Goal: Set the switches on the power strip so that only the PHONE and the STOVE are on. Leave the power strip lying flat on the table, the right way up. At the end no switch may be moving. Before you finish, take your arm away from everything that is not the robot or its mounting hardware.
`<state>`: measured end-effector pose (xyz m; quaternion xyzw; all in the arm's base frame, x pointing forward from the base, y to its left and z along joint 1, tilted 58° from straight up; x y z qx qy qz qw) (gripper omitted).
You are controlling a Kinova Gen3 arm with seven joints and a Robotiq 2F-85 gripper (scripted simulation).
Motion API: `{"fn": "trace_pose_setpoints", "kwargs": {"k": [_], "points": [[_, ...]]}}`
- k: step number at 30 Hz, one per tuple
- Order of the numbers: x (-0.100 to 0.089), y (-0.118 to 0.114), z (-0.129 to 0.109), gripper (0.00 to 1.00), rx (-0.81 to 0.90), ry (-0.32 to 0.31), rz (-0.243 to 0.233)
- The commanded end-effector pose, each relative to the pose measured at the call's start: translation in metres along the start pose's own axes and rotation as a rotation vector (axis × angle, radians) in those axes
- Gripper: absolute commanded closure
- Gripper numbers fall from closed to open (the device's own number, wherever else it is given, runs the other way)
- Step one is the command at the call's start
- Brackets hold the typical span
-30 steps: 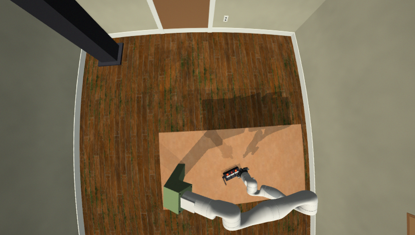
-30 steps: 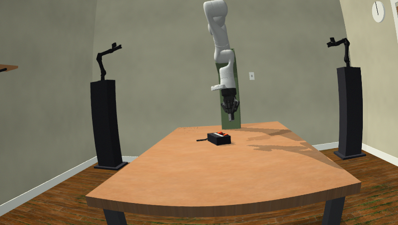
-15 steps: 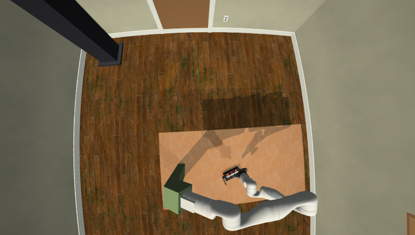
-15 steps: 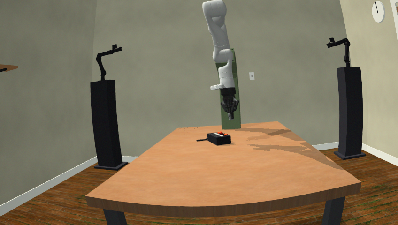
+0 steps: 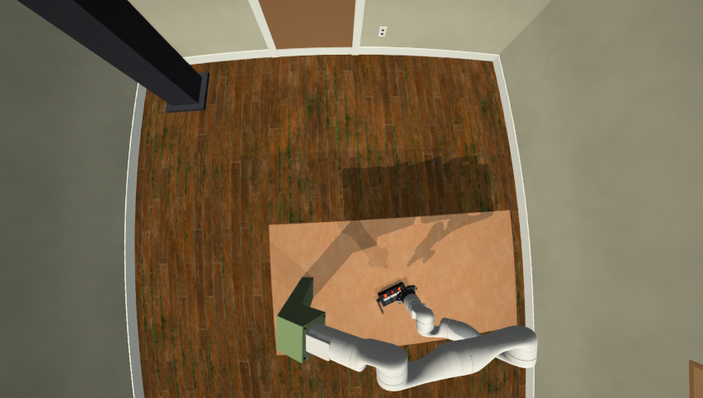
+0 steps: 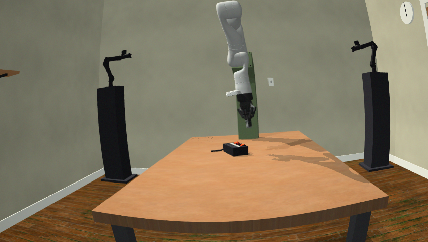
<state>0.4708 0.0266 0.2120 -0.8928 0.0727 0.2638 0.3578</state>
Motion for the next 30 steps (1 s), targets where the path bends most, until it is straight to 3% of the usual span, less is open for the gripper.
{"fn": "trace_pose_setpoints", "kwargs": {"k": [1,30], "points": [[-0.002,0.004,0.000,1.00,0.006,-0.004,0.007],[-0.011,0.021,0.015,1.00,0.048,-0.071,0.025]]}}
Point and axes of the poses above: the point where the finger pads meet when closed, its own x axis out along the fingers, its own y axis across the jaws, z = x × y, the point moved 8 cm from there along -x, back along the fingers, and after that the axes turned 7 degrees about -x, right-handed, at the moved point
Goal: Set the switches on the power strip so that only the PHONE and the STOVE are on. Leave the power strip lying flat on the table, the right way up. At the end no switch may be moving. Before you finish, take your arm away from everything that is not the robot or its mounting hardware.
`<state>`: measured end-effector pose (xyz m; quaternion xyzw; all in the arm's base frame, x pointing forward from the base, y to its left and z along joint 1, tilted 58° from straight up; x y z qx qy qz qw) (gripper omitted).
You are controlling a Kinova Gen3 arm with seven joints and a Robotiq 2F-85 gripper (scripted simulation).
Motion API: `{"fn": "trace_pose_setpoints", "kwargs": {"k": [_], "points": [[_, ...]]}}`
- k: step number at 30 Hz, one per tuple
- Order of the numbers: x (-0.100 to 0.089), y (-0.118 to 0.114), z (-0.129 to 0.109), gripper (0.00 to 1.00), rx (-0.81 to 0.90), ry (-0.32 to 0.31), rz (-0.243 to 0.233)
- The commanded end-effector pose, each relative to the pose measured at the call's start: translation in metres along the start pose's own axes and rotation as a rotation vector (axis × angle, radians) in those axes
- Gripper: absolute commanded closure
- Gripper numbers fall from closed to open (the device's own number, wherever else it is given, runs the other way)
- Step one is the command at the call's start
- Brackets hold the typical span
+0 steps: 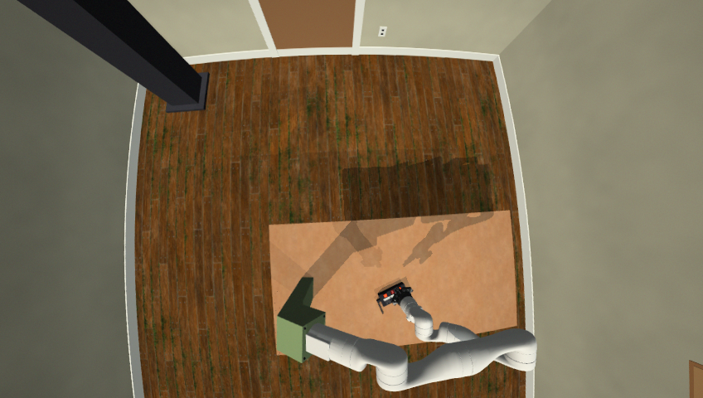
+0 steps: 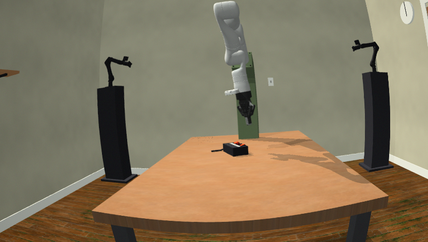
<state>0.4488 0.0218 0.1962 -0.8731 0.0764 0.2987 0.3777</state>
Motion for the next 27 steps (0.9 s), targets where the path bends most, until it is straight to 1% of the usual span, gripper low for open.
{"fn": "trace_pose_setpoints", "kwargs": {"k": [1,5,6,10,11,16,17,21,22,27], "points": [[-0.002,0.004,0.002,1.00,0.010,-0.012,0.005],[-0.002,0.004,0.002,1.00,0.010,-0.012,0.005],[-0.004,0.008,0.005,1.00,0.018,-0.025,0.010],[-0.004,0.008,0.005,1.00,0.018,-0.025,0.010],[-0.006,0.011,0.008,1.00,0.026,-0.037,0.013],[-0.006,0.011,0.008,1.00,0.026,-0.037,0.013],[-0.007,0.013,0.010,1.00,0.033,-0.047,0.017],[-0.007,0.013,0.010,1.00,0.033,-0.047,0.017],[-0.009,0.016,0.012,1.00,0.039,-0.057,0.020],[-0.010,0.018,0.014,1.00,0.045,-0.065,0.023]]}}
Point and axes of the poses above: the point where the finger pads meet when closed, its own x axis out along the fingers, its own y axis across the jaws, z = x × y, the point moved 8 cm from there along -x, back along the fingers, and after that the axes turned 7 degrees about -x, right-handed, at the moved point
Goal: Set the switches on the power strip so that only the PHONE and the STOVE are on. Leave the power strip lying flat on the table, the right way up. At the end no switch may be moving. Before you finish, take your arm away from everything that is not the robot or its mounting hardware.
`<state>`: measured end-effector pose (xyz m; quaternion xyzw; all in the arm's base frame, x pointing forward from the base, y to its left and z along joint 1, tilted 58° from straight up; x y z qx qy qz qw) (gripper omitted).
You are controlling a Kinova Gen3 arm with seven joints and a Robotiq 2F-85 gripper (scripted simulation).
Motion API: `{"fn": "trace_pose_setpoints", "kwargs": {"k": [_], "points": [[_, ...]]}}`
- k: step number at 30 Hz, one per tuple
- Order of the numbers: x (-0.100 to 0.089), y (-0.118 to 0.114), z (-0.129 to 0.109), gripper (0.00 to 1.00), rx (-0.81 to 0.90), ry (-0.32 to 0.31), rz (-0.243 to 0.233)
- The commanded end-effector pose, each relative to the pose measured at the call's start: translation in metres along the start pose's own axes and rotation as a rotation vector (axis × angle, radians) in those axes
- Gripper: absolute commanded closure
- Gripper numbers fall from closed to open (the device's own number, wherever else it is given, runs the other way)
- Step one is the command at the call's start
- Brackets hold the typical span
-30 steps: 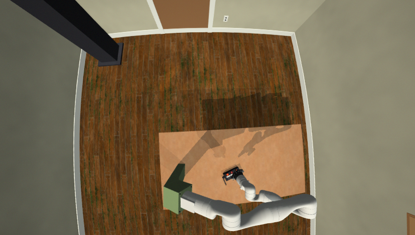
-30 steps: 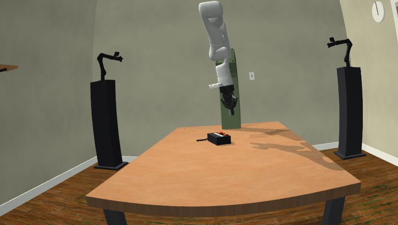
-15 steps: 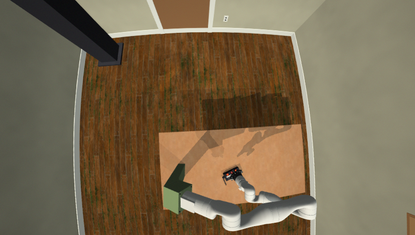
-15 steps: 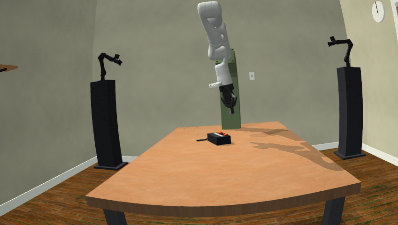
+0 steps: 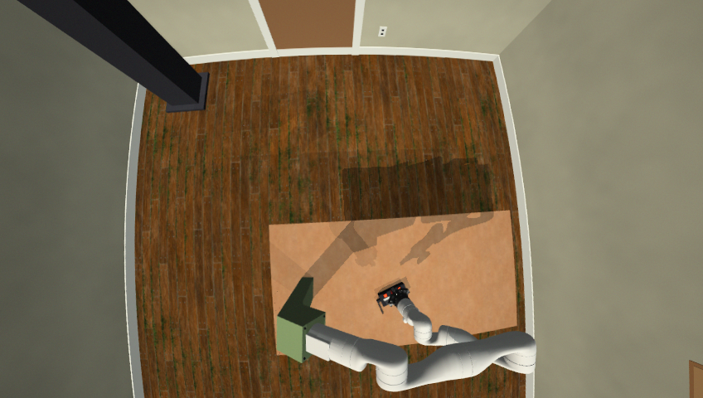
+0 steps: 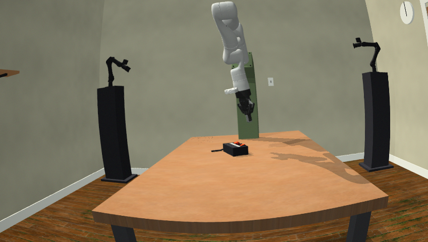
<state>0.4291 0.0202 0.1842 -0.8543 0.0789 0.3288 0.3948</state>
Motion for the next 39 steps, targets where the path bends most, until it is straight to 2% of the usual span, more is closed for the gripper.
{"fn": "trace_pose_setpoints", "kwargs": {"k": [1,39], "points": [[-0.0010,0.0020,-0.0003,1.00,0.004,-0.001,0.003],[-0.0064,0.0115,0.0082,1.00,0.028,-0.037,0.017]]}}
Point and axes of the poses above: the point where the finger pads meet when closed, its own x axis out along the fingers, its own y axis across the jaws, z = x × y, the point moved 8 cm from there along -x, back along the fingers, and after that the axes turned 7 degrees about -x, right-handed, at the moved point
